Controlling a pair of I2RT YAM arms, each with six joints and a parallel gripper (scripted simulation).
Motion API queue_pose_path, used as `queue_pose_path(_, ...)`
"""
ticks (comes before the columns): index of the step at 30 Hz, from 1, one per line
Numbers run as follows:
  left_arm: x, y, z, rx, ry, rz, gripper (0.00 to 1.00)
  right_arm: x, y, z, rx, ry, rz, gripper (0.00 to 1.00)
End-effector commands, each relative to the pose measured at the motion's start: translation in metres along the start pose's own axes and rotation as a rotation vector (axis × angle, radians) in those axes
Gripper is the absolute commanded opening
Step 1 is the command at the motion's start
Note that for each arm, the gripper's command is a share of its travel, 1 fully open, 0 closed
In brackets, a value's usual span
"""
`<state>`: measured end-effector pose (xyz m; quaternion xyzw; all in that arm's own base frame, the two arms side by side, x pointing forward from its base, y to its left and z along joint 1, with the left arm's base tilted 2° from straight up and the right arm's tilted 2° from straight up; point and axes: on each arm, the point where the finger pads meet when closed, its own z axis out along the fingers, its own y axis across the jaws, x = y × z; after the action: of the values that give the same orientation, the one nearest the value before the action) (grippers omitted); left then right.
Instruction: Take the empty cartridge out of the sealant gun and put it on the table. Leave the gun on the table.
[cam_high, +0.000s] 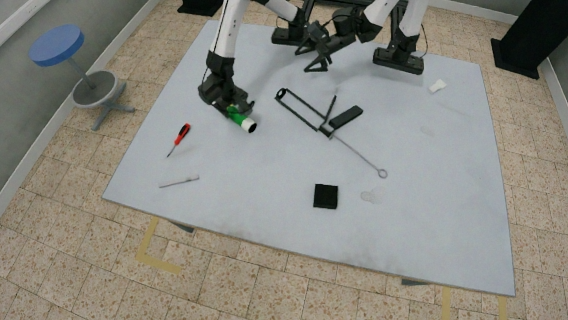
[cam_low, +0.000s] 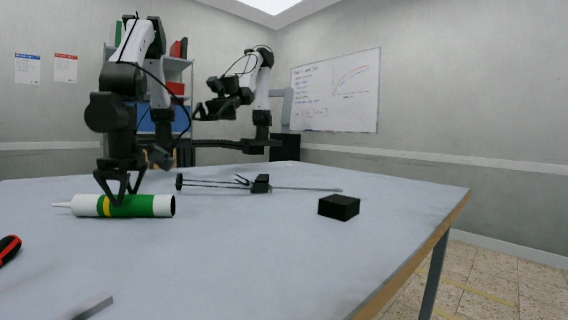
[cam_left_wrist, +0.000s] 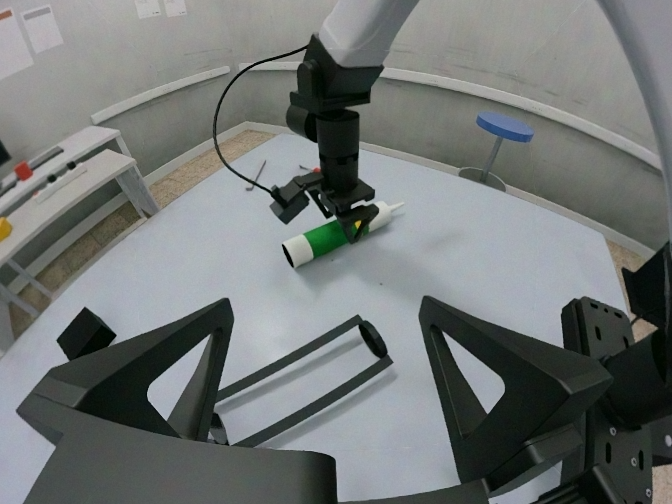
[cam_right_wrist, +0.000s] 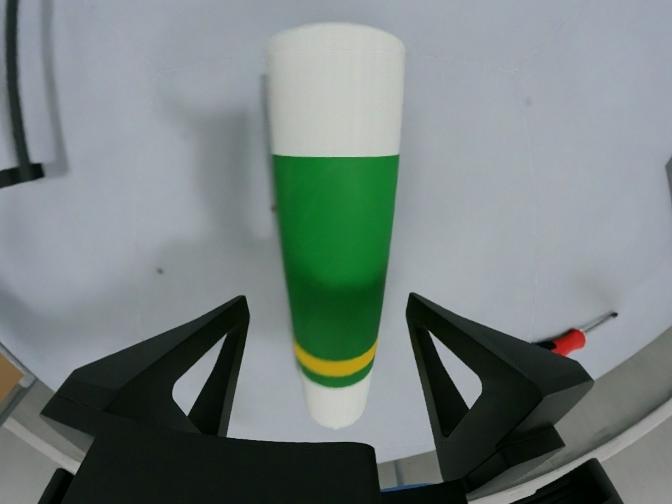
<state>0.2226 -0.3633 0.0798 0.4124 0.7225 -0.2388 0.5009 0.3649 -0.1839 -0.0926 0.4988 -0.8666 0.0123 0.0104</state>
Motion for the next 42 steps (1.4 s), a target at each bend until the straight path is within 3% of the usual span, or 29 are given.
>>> queue_pose_path(1,-0.026,-0.004,0.002,0.013,-0.069,-0.005,1.0,-0.005,-0.011,-0.038,0.061,-0.006,0.001,0.85)
queue_pose_path(8,-0.026,-0.004,0.002,0.013,-0.069,-0.005,1.0,-0.005,-0.023,-0.09,0.088,-0.001,0.004,0.85)
queue_pose_path(11,-0.051,-0.007,-0.002,0.025,-0.142,0.001,1.0,-0.006,-0.018,-0.104,0.08,-0.041,0.043,0.85)
queue_pose_path(13,-0.051,-0.007,-0.002,0.025,-0.142,0.001,1.0,-0.006,-0.018,-0.104,0.08,-0.041,0.043,0.85)
queue_pose_path(20,-0.105,-0.015,-0.01,0.058,-0.283,0.003,1.0,-0.001,0.002,-0.138,0.067,-0.229,0.308,0.85)
queue_pose_path(28,-0.14,-0.025,-0.018,0.099,-0.332,0.01,1.0,0.03,0.022,-0.202,0.122,-0.435,0.653,0.85)
queue_pose_path(37,-0.159,-0.03,-0.023,0.115,-0.332,0.018,1.0,0.049,0.028,-0.229,0.18,-0.503,0.777,0.85)
queue_pose_path(42,-0.163,-0.029,-0.023,0.108,-0.323,0.017,1.0,0.052,0.029,-0.226,0.178,-0.488,0.772,0.85)
